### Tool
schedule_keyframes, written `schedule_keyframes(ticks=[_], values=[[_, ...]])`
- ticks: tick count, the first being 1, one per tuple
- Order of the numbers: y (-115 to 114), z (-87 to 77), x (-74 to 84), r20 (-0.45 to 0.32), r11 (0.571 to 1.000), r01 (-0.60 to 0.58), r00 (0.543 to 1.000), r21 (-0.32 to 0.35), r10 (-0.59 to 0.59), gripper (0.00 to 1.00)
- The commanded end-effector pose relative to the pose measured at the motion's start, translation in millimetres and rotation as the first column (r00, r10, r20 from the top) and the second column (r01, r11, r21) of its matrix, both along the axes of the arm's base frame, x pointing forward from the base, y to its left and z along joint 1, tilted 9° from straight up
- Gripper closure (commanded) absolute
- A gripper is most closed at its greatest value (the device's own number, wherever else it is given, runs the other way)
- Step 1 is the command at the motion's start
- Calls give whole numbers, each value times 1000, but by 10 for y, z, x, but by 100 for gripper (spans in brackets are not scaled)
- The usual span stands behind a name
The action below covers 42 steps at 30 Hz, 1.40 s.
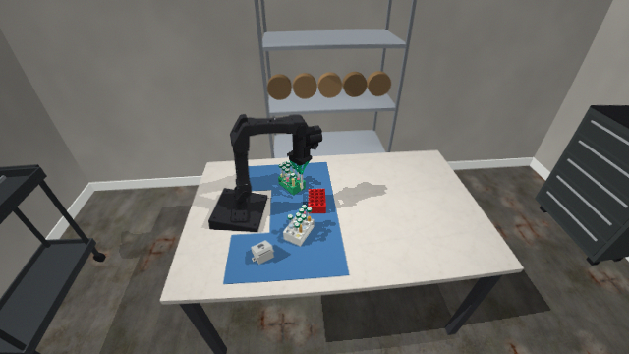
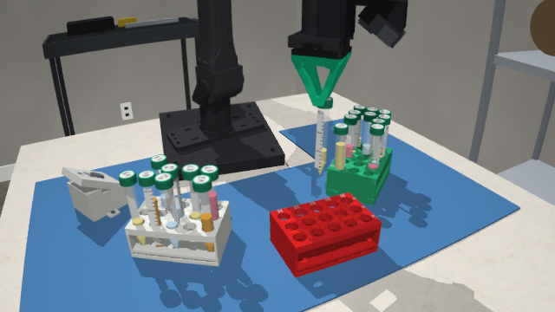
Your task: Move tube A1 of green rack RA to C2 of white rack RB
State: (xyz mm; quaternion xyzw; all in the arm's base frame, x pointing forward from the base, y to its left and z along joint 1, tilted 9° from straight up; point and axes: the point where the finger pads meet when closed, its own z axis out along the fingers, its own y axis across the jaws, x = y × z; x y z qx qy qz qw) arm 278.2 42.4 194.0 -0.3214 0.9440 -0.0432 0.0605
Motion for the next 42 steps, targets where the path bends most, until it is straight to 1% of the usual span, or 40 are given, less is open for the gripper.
schedule_keyframes(ticks=[1, 4, 7, 22, 24, 39, 42], values=[[90, 71, 40, 26, 1000, 22, 999, 10, -22, 100], [161, 72, 61, 26, 1000, 22, 999, 11, -22, 100], [159, 75, 78, 27, 1000, 22, 999, 11, -22, 100], [122, 118, 320, 27, 1000, 22, 999, 10, -22, 100], [122, 118, 320, 27, 1000, 22, 999, 10, -22, 100], [84, 162, 563, 28, 1000, 22, 999, 10, -22, 100], [82, 165, 579, 28, 1000, 22, 999, 10, -22, 100]])
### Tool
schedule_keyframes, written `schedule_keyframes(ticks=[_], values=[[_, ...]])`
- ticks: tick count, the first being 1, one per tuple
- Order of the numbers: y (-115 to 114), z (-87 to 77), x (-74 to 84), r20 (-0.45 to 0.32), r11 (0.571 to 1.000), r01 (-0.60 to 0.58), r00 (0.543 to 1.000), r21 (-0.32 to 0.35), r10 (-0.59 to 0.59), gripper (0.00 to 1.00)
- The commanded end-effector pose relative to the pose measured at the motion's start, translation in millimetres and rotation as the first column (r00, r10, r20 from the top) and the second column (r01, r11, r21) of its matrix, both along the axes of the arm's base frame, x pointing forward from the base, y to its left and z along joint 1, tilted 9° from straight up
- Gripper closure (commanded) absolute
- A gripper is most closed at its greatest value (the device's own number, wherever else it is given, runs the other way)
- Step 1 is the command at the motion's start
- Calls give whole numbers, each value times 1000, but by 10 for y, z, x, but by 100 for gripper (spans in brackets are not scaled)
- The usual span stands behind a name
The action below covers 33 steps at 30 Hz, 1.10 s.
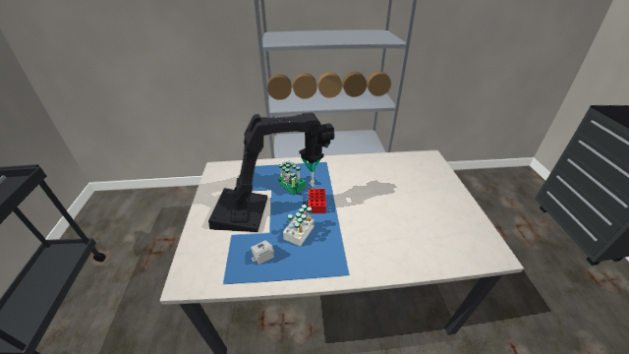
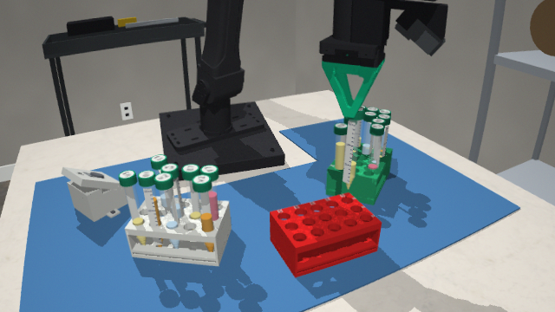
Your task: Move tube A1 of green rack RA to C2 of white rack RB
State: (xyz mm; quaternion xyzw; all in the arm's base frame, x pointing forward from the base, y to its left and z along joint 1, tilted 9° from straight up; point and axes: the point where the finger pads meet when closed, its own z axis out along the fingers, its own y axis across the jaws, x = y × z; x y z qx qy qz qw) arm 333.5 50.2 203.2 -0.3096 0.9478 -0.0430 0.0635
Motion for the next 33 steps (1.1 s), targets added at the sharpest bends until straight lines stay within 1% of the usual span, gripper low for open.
schedule_keyframes(ticks=[1, 10, 33], values=[[1, 76, 42, 22, 1000, -2, 1000, 5, 2, 100], [-21, 102, 188, 22, 1000, -2, 1000, 5, 2, 100], [-21, 102, 188, 22, 1000, -2, 1000, 5, 2, 100]])
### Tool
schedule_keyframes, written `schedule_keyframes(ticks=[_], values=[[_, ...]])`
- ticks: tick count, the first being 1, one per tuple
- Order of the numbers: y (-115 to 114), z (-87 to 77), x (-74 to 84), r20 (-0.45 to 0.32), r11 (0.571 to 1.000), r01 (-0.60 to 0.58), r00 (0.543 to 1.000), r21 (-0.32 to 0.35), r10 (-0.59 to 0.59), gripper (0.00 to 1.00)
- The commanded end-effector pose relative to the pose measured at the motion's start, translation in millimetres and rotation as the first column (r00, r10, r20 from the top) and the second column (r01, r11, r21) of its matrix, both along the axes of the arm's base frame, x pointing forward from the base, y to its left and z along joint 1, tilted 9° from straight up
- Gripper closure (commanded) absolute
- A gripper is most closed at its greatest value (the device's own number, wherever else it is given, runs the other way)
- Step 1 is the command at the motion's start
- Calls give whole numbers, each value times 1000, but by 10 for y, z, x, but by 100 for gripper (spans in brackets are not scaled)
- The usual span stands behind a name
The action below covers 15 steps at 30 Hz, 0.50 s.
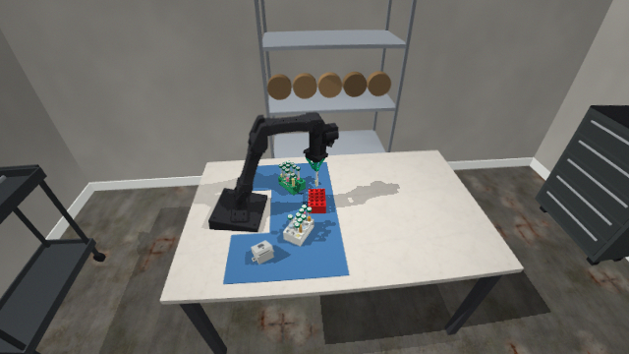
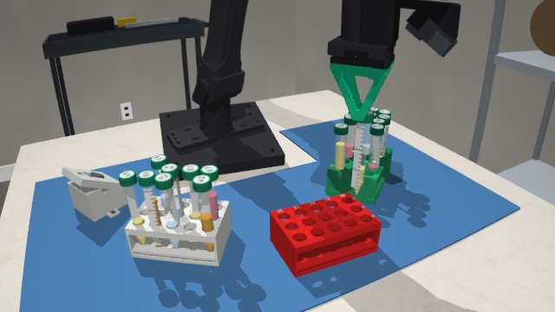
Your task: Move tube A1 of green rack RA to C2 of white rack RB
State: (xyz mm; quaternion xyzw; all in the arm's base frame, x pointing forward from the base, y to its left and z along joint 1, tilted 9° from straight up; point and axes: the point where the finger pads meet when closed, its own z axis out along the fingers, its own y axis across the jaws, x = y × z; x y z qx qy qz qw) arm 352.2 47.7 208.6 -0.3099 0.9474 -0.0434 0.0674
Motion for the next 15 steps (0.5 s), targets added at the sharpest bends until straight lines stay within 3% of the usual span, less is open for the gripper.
schedule_keyframes(ticks=[1, 15], values=[[4, 48, 1, 15, 1000, -1, 1000, 4, 1, 100], [28, 45, 6, 15, 1000, -1, 1000, 4, 1, 100]])
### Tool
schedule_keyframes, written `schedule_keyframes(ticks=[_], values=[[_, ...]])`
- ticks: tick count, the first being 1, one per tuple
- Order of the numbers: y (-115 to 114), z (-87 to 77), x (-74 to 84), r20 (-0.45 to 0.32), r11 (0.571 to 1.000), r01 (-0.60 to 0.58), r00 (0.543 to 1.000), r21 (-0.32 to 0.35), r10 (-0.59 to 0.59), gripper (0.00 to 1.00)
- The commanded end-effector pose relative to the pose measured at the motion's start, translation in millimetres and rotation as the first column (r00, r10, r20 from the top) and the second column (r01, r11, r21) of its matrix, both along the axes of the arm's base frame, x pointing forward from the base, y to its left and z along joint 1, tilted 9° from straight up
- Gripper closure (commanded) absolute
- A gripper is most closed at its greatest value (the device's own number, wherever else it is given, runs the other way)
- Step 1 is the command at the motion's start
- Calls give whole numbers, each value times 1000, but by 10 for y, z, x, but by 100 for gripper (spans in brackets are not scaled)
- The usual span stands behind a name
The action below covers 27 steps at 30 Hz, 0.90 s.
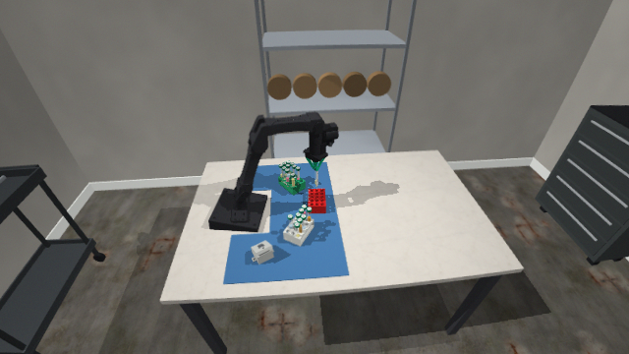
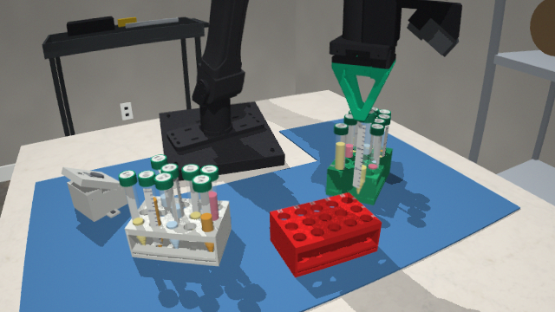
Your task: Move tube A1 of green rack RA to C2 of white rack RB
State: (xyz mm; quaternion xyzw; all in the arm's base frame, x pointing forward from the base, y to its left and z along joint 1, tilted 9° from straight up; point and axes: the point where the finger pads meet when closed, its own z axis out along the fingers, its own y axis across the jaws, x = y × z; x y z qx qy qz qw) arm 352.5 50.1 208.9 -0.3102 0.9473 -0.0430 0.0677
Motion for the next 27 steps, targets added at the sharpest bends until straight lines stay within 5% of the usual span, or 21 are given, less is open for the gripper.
schedule_keyframes(ticks=[1, 27], values=[[4, 42, 4, 14, 1000, 0, 1000, 3, 0, 100], [3, -29, 38, 14, 1000, 0, 1000, 3, 0, 100]])
